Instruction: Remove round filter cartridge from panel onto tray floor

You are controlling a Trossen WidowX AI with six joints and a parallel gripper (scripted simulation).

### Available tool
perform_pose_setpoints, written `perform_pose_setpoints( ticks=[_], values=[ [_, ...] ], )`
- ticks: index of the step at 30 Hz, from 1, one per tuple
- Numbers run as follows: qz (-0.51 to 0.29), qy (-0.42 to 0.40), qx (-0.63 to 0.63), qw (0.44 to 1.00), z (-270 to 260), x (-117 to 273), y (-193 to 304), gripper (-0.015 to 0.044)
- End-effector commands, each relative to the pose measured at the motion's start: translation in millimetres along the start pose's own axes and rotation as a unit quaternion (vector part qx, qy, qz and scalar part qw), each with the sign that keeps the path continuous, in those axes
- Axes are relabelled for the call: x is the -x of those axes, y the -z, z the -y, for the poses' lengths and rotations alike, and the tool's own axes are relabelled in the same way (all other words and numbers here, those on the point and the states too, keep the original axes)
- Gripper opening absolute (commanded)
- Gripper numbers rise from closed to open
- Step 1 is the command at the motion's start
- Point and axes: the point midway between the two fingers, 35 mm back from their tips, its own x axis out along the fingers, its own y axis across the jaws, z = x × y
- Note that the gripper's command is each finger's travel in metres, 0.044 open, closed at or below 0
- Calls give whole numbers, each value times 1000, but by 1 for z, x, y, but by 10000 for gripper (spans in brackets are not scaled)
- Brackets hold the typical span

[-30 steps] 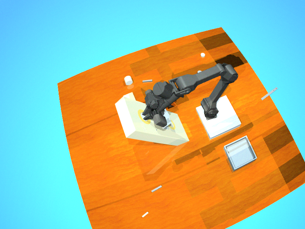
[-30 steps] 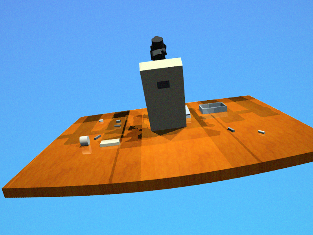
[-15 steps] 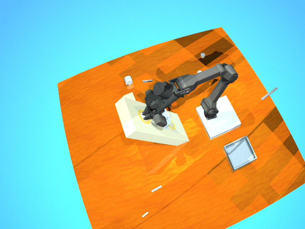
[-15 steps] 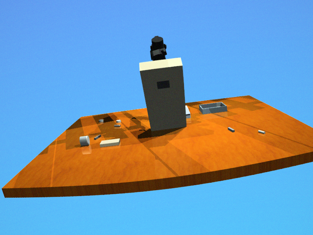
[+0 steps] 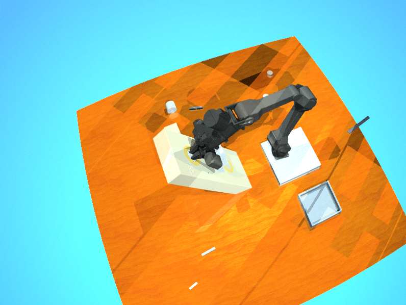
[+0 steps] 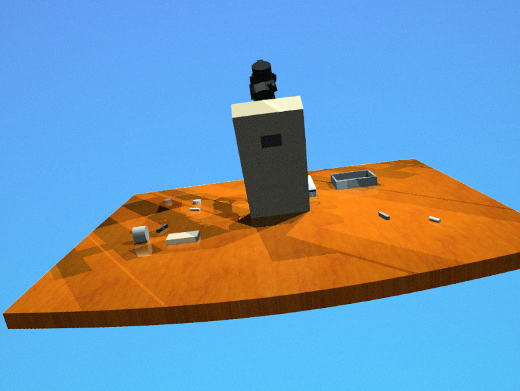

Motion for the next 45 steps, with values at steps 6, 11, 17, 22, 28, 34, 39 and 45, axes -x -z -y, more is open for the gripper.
perform_pose_setpoints(
  ticks=[6,11,17,22,28,34,39,45],
  values=[
    [0,-1,3,1000,-1,-9,-1,0],
    [0,-1,3,1000,-1,-9,-1,0],
    [-1,0,1,1000,-1,15,-2,0],
    [-2,-1,2,1000,-1,50,-2,0],
    [-3,-1,3,1000,-1,74,-1,0],
    [-3,-1,3,1000,-1,74,-1,0],
    [-3,-1,3,1000,0,73,7,0],
    [-4,-1,3,1000,3,72,26,0]
  ],
)
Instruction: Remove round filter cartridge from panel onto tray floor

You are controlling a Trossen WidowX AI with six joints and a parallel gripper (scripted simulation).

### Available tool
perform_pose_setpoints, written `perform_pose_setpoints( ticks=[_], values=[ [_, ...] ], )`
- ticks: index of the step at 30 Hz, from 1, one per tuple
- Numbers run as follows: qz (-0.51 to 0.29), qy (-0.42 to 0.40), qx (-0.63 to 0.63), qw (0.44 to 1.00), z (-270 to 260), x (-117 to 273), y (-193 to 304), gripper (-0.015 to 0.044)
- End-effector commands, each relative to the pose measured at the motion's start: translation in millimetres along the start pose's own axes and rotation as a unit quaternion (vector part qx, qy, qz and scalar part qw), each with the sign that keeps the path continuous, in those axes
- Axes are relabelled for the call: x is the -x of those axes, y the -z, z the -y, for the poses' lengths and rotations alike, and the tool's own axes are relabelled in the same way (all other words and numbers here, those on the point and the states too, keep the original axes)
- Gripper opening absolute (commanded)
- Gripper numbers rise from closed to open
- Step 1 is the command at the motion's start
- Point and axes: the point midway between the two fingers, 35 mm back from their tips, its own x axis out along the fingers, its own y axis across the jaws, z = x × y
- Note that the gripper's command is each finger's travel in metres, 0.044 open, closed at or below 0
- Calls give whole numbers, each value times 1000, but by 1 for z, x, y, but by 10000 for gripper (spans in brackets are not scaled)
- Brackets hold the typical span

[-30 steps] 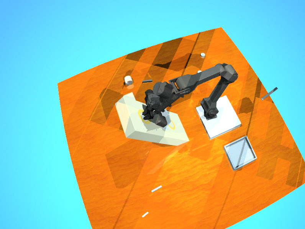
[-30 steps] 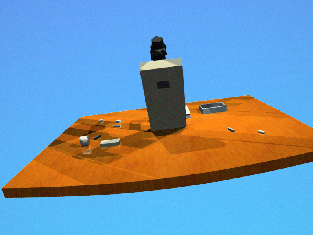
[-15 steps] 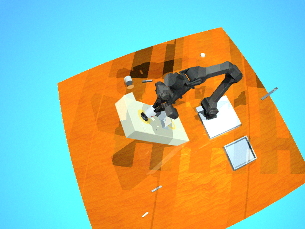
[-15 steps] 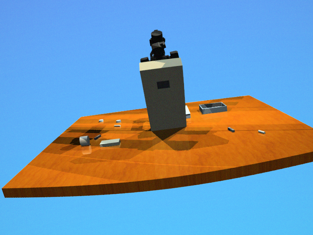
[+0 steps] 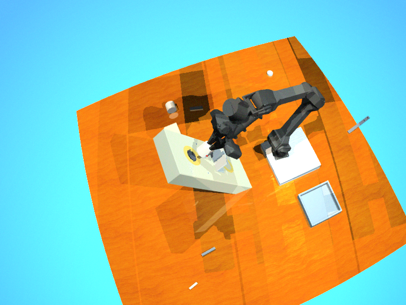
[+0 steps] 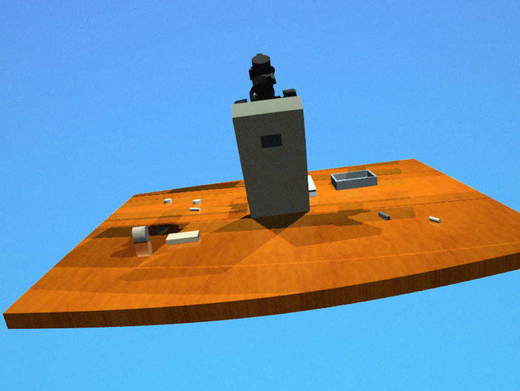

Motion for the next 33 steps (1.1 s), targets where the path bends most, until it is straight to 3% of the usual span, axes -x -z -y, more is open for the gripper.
perform_pose_setpoints(
  ticks=[1,16,20,33],
  values=[
    [8,2,-3,1000,2,1,10,0],
    [7,2,-3,1000,7,-7,57,0],
    [-2,0,0,1000,6,-7,51,95],
    [6,1,-3,1000,7,-7,55,95]
  ],
)
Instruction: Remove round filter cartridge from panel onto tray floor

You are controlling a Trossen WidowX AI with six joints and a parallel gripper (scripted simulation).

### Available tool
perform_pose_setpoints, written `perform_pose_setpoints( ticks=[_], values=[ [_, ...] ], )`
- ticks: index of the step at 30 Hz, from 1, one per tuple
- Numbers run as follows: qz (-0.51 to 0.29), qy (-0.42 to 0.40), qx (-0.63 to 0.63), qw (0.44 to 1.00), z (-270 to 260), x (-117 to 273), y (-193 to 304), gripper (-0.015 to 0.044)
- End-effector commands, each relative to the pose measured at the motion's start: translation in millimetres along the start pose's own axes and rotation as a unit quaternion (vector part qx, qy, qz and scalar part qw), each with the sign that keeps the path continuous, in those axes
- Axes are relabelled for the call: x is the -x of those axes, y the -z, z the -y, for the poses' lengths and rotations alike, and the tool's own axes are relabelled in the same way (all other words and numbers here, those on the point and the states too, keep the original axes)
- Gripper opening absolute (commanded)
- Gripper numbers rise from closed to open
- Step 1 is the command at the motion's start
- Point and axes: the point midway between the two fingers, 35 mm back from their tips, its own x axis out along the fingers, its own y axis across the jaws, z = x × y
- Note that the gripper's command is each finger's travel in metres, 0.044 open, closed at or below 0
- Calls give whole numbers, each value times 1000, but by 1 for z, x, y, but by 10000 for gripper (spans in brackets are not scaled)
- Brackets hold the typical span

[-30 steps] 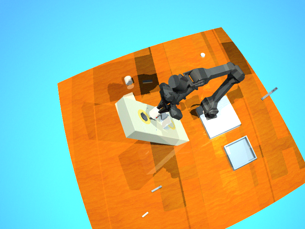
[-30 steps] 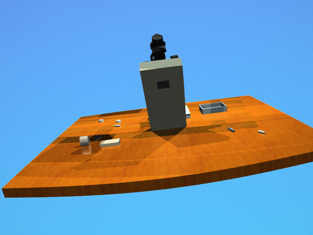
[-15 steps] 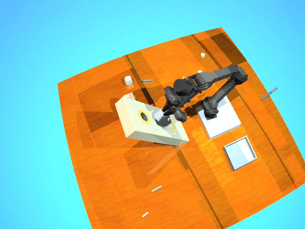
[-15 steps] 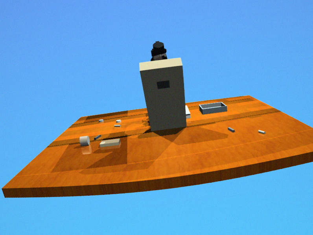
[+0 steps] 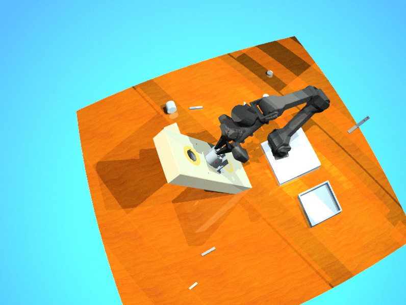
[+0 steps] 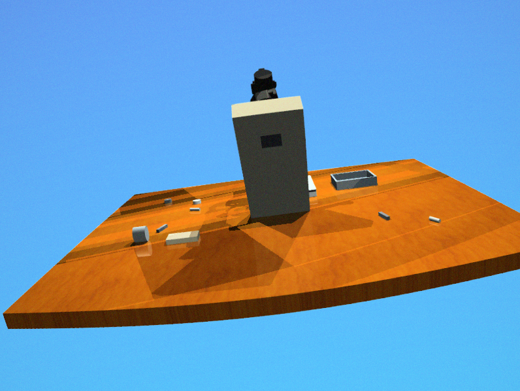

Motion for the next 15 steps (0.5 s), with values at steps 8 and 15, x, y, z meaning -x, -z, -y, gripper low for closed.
perform_pose_setpoints(
  ticks=[8,15],
  values=[
    [8,3,-3,1000,-7,10,-71,95],
    [9,2,-3,1000,-9,19,-84,174]
  ],
)
